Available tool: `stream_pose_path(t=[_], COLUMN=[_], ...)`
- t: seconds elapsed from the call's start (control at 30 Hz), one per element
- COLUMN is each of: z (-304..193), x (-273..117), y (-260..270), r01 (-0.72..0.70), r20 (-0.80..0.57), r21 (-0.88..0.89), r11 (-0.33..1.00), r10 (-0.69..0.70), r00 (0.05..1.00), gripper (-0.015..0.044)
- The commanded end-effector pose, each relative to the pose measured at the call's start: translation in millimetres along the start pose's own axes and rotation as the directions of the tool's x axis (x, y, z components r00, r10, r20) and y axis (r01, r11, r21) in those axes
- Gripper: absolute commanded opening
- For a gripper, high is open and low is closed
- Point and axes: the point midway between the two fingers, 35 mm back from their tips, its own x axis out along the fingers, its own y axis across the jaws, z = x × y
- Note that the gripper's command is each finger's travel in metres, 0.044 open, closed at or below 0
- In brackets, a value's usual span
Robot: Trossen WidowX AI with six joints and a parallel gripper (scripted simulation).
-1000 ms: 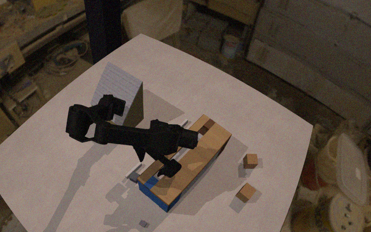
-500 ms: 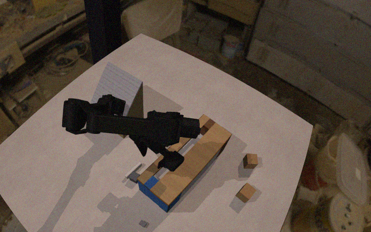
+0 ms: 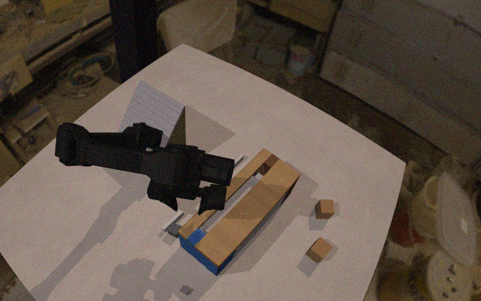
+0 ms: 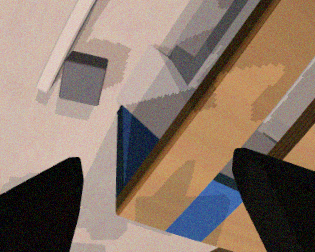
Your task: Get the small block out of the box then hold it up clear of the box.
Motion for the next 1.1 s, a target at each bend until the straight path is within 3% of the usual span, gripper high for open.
stream_pose_path(t=[0.0,0.4,0.9,1.07], z=[-11,-16,-16,-13], x=[-6,-7,-7,-2], y=[28,44,44,43], r01=[0.153,0.097,0.097,0.182], r20=[-0.034,-0.093,-0.093,-0.084], r21=[-0.509,-0.817,-0.818,-0.613], r11=[0.847,0.569,0.568,0.768], r10=[-0.197,-0.296,-0.296,-0.293], r00=[0.98,0.951,0.95,0.953], gripper=[0.0285,0.0285,0.0285,0.0285])
